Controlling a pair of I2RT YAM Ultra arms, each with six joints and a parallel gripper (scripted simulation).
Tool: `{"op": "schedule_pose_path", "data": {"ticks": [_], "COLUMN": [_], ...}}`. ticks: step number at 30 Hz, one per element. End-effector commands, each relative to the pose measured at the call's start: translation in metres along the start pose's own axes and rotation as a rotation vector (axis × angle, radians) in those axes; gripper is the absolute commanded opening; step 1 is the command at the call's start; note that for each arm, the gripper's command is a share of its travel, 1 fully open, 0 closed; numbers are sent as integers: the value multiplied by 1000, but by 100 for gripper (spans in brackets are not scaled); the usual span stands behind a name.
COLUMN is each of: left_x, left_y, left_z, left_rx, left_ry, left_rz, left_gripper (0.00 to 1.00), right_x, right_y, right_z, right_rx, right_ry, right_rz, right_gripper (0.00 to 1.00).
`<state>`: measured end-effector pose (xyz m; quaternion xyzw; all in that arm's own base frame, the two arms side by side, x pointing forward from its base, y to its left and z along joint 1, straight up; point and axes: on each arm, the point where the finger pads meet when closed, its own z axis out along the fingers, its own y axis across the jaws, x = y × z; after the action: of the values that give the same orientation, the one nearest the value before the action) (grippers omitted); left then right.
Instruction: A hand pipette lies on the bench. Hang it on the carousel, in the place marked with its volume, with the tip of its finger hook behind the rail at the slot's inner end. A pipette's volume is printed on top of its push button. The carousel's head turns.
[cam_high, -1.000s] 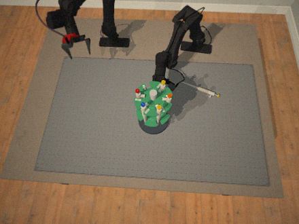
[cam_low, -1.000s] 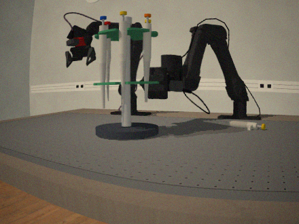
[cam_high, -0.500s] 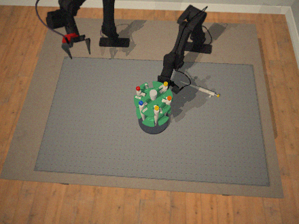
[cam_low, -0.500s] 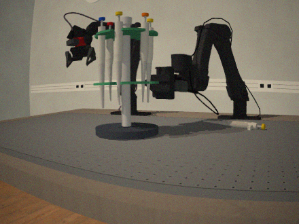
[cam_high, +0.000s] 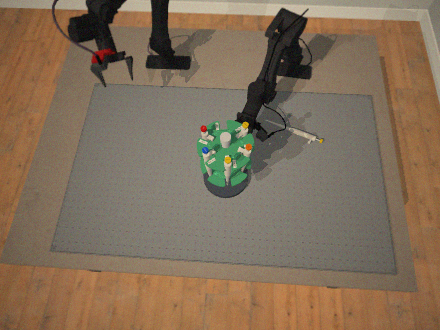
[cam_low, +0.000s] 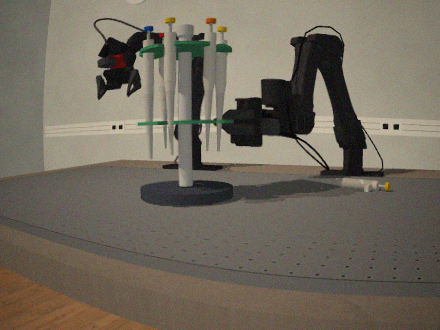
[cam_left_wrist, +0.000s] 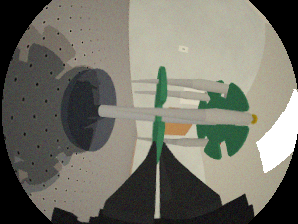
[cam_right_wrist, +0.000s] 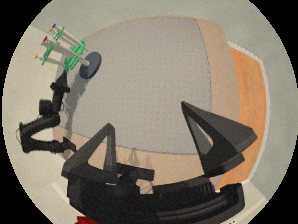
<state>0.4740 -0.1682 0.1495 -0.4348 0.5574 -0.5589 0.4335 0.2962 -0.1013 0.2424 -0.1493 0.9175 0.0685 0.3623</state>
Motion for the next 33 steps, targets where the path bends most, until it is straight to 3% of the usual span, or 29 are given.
{"op": "schedule_pose_path", "data": {"ticks": [1, 2, 3, 24, 33], "left_x": [-4, -4, -8, -5, -2], "left_y": [-7, -7, -17, -7, -10], "left_z": [2, 2, 4, 2, -28], "left_rx": [14, 14, 30, 14, 23], "left_ry": [4, 4, 3, 4, 6], "left_rz": [1, 1, 6, 1, 6], "left_gripper": [0, 0, 49, 49, 49], "right_x": [-9, -9, -9, -9, -9], "right_y": [-3, -3, -3, -3, -3], "right_z": [-6, -6, -6, -6, -6], "right_rx": [12, 12, 12, 12, 12], "right_ry": [-37, -37, -37, -37, -37], "right_rz": [-25, -25, -25, -25, -25], "right_gripper": [100, 100, 100, 100, 100]}}
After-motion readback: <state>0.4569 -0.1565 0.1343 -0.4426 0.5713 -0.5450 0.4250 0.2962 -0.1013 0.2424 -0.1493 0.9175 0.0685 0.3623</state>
